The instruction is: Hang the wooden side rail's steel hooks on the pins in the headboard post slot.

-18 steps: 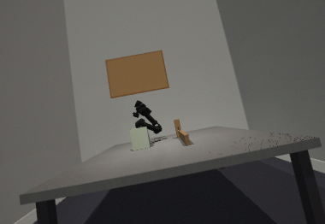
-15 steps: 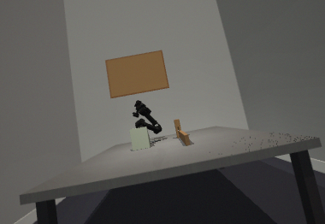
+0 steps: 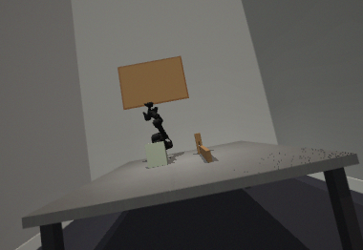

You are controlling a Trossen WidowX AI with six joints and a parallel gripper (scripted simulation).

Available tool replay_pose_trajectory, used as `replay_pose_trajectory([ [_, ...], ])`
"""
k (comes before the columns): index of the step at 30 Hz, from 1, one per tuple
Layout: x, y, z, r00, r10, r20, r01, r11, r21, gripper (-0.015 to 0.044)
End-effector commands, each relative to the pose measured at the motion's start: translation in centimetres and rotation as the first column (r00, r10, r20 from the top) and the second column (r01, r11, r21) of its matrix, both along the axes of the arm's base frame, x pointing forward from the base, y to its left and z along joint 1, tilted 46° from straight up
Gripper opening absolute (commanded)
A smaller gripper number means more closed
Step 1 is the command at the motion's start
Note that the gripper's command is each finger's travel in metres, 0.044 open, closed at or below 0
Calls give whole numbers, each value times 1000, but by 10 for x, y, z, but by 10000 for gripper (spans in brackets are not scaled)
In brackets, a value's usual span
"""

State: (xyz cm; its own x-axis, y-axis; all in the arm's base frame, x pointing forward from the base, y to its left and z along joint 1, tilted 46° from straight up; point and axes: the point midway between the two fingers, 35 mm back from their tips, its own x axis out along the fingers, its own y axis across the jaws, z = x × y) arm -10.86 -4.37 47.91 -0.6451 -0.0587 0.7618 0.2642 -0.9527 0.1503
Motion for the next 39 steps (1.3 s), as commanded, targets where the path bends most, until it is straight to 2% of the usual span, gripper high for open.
replay_pose_trajectory([
  [1,9,-42,-4,997,29,-73,-13,977,214,440],
  [9,57,-125,-26,933,191,-306,28,807,590,440],
  [13,93,-158,-45,846,313,-432,95,708,700,440],
  [17,135,-180,-68,711,446,-543,180,631,754,440],
  [23,203,-193,-109,418,618,-666,311,591,744,440],
  [29,269,-181,-155,50,693,-719,386,650,654,440],
  [34,316,-153,-194,-269,651,-710,361,751,552,440],
  [39,352,-111,-232,-549,507,-665,244,858,453,440],
])
